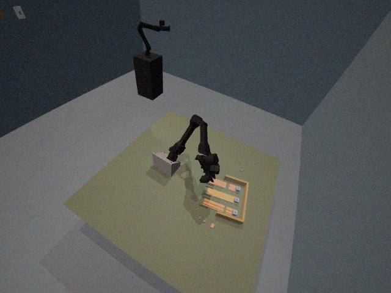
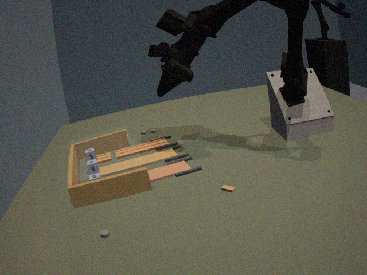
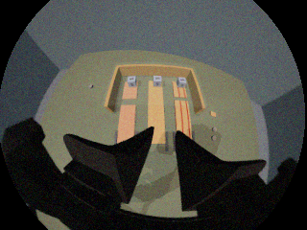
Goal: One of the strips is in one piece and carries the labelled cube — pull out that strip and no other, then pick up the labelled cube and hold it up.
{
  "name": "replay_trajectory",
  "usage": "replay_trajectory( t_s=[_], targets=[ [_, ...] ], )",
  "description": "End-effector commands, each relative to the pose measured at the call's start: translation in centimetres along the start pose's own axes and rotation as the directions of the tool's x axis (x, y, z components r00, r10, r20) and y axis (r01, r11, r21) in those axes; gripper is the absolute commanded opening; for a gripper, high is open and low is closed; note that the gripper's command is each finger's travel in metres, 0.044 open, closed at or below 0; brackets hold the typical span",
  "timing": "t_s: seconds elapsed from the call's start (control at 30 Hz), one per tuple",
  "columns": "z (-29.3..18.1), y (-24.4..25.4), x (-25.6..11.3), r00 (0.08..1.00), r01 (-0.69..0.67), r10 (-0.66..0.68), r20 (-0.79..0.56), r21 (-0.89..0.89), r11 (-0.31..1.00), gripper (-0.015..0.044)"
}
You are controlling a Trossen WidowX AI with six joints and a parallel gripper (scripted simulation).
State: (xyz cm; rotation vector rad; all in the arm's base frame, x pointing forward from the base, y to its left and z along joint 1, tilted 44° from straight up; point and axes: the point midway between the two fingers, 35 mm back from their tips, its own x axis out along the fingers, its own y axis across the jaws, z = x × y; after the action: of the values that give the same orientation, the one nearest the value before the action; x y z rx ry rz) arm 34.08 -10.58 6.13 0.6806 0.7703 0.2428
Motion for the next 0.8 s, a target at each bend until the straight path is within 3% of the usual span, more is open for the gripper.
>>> replay_trajectory(
  t_s=[0.0, 0.07, 0.33, 0.77],
  targets=[
    [-0.1, -0.5, 3.4, 0.977, -0.015, 0.005, -0.214, -0.043, 0.999, 0.0032],
    [-0.3, -0.4, 4.5, 0.955, -0.032, 0.013, -0.297, -0.060, 0.998, 0.0000],
    [-2.0, 0.5, 8.4, 0.797, -0.150, 0.059, -0.601, -0.103, 0.983, 0.0000],
    [-2.2, 0.3, 8.7, 0.778, -0.163, 0.063, -0.624, -0.104, 0.981, 0.0000]
  ],
)
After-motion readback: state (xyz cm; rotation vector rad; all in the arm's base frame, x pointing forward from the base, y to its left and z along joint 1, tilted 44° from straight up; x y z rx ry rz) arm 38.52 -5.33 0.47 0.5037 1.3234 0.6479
